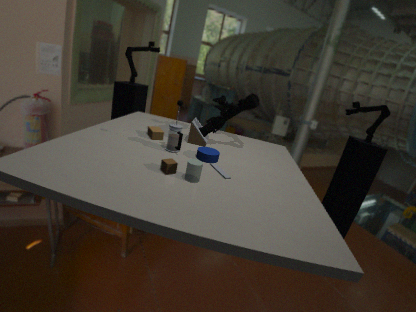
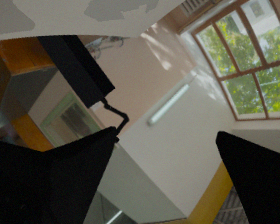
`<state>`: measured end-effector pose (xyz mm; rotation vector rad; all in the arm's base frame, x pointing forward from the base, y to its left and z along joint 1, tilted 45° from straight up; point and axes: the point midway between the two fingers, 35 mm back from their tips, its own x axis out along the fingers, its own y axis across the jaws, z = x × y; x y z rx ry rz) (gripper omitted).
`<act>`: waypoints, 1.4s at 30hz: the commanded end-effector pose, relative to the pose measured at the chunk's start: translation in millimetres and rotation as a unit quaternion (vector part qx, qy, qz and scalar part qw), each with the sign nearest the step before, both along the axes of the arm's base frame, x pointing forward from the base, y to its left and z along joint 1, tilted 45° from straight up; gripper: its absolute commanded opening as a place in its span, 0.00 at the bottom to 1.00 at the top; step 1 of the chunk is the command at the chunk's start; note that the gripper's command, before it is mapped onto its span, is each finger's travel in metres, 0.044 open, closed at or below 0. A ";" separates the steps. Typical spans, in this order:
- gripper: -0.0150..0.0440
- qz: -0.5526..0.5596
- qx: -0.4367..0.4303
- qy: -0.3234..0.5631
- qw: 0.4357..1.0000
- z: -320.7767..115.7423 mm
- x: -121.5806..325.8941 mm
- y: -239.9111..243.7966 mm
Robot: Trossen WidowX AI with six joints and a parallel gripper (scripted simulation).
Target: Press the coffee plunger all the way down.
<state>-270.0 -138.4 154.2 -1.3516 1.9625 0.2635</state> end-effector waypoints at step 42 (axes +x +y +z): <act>1.00 0.766 -0.374 0.516 -0.081 -16.6 431.7 -152.2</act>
